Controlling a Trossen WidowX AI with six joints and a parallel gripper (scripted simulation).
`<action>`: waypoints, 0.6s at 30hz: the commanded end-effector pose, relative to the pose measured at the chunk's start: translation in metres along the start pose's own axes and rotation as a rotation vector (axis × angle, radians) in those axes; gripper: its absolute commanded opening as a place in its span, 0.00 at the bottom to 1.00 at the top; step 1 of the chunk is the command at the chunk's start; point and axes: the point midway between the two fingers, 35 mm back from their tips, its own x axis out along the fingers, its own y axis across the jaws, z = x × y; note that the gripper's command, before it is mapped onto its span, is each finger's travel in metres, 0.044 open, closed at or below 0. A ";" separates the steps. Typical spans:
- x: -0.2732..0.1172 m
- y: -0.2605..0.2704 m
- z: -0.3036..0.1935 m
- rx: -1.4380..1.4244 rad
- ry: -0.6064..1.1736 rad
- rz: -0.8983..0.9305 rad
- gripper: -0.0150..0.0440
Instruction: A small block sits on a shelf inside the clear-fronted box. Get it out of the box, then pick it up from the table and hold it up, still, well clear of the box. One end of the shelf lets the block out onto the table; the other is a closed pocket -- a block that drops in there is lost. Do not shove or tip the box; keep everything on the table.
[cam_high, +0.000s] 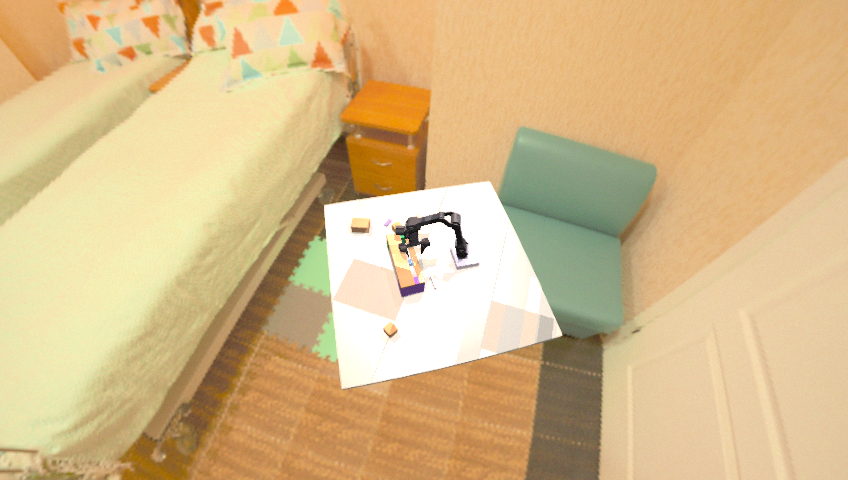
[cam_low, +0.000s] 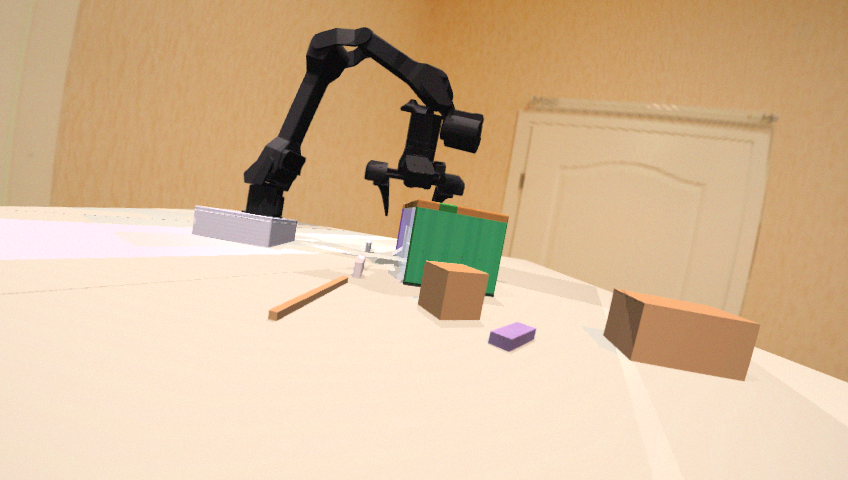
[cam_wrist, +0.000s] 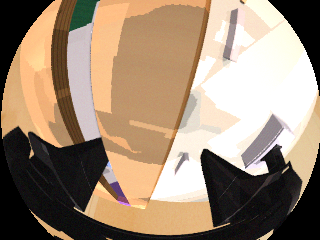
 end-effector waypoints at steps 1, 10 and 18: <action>0.010 -0.003 0.002 0.010 0.007 -0.009 0.93; 0.009 -0.002 0.002 0.001 0.001 -0.003 0.93; 0.016 -0.002 -0.015 0.002 0.003 -0.004 0.93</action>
